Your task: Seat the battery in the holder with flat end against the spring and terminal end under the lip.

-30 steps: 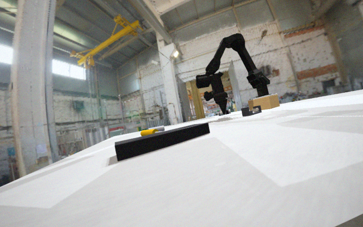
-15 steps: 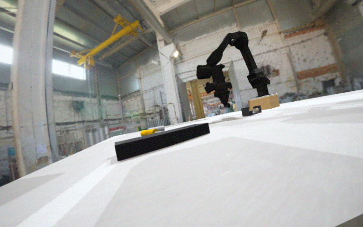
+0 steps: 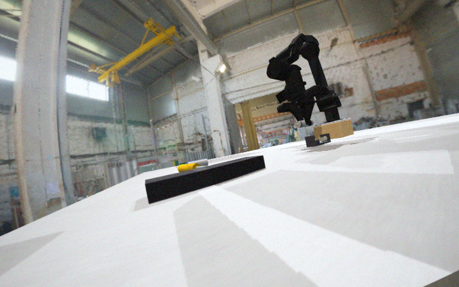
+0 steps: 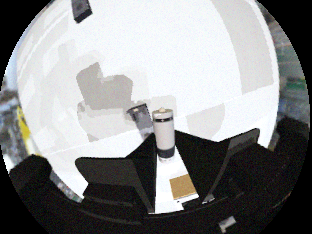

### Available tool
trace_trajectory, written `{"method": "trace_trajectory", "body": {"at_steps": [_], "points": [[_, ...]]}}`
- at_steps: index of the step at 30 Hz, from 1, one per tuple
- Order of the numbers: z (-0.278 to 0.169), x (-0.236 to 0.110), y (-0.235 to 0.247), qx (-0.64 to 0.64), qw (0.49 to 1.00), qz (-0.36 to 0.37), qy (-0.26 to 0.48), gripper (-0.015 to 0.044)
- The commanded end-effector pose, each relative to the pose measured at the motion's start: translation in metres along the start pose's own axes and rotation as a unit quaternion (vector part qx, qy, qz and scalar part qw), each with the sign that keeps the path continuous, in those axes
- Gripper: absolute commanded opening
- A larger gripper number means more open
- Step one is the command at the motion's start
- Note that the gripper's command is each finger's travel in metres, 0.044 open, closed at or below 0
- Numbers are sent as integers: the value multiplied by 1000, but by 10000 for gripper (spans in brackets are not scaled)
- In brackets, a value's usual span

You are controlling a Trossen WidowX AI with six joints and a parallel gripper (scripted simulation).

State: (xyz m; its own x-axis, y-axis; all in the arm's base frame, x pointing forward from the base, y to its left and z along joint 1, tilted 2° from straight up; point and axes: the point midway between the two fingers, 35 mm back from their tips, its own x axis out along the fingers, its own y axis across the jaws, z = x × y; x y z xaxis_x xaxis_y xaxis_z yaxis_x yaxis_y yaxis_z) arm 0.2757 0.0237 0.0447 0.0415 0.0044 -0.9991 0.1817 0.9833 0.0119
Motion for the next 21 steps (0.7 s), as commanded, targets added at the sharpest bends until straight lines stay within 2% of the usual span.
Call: {"method": "trace_trajectory", "body": {"at_steps": [1,10,21], "points": [[-12,-9,27,-76,997,1,-6,73],[-13,-8,29,-84,996,1,-10,73],[-8,17,31,-84,993,6,-80,73]]}}
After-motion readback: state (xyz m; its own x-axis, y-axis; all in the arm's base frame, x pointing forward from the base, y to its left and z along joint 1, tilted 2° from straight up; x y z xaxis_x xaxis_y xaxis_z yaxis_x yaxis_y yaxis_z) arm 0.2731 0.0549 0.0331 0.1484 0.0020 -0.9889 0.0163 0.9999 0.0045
